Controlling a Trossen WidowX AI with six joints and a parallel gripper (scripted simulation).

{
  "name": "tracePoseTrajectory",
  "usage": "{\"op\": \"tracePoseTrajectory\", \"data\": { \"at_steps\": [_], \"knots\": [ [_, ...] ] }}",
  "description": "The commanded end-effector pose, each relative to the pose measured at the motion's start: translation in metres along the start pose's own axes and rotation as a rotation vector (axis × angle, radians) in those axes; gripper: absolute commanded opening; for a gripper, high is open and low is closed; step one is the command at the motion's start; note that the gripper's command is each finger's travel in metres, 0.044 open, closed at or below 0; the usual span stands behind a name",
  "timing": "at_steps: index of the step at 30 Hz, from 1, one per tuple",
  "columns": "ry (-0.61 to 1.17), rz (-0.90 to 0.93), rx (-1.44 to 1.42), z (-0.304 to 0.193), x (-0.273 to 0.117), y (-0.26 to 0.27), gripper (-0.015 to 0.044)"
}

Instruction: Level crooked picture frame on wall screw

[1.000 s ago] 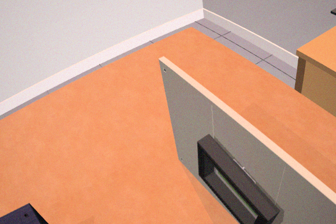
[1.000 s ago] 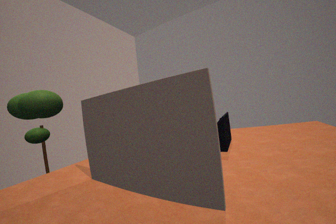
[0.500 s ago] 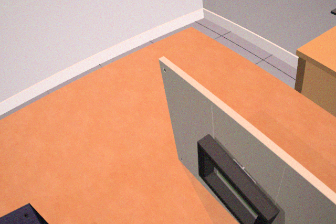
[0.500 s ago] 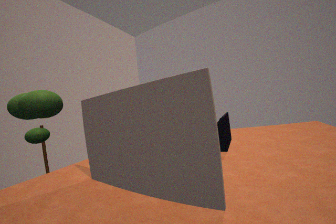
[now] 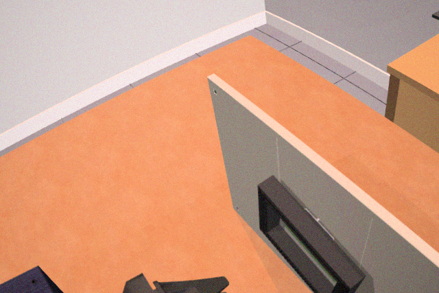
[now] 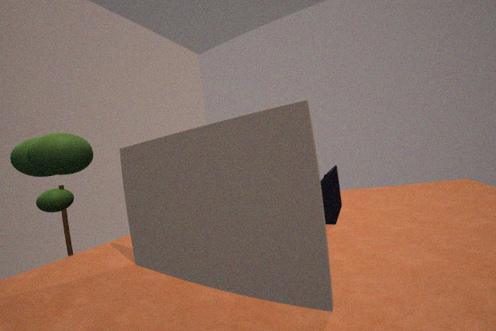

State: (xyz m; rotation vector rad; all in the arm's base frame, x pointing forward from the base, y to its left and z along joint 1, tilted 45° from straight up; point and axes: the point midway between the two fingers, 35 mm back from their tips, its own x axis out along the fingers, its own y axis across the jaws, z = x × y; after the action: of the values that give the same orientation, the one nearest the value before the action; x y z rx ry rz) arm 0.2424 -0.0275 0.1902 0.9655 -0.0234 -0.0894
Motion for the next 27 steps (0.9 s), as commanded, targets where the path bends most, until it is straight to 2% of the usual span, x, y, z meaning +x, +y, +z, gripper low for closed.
{"op": "tracePoseTrajectory", "data": {
  "at_steps": [1,16,27],
  "knots": [
    [-0.001,0.011,-0.023,0.0,0.002,-0.002,0.026],
    [-0.002,0.012,-0.023,0.001,0.007,-0.001,0.026],
    [-0.003,0.013,-0.022,0.004,0.058,0.004,0.026]
  ]
}}
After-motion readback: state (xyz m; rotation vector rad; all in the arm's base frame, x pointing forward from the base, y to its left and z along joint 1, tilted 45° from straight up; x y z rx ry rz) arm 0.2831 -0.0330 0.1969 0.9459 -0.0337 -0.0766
